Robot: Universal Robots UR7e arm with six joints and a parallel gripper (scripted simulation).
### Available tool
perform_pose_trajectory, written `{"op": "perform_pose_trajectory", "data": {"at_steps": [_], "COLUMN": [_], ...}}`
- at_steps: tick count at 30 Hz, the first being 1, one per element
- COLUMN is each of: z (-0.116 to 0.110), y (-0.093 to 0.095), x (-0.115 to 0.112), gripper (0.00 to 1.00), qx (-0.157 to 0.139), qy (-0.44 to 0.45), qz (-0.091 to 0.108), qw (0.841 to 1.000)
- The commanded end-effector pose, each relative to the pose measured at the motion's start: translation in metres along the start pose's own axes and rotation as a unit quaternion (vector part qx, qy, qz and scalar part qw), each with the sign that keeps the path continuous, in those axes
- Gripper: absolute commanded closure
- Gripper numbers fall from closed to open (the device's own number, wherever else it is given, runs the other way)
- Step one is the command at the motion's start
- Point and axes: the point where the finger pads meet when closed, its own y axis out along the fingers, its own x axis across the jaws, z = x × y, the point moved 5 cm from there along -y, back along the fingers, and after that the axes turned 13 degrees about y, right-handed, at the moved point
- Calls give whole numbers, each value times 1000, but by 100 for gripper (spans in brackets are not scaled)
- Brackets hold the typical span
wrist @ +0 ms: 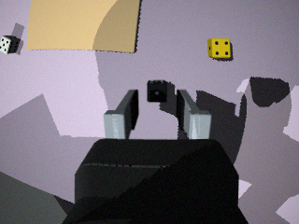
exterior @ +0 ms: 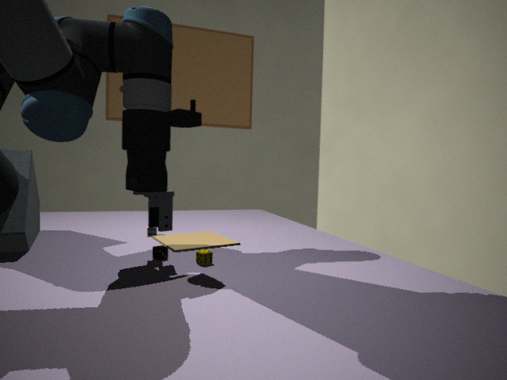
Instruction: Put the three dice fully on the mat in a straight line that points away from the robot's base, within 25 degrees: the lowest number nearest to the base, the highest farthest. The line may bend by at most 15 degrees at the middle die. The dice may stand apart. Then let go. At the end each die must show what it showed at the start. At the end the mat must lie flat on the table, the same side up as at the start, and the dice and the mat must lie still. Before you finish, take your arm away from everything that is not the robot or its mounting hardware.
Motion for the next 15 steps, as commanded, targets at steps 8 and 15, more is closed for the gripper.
{"op": "perform_pose_trajectory", "data": {"at_steps": [8,15], "z": [0,1], "y": [15,20], "x": [0,-1], "gripper": [30,30], "qx": [0,0], "qy": [0,0], "qz": [0,0], "qw": [1000,1000]}}
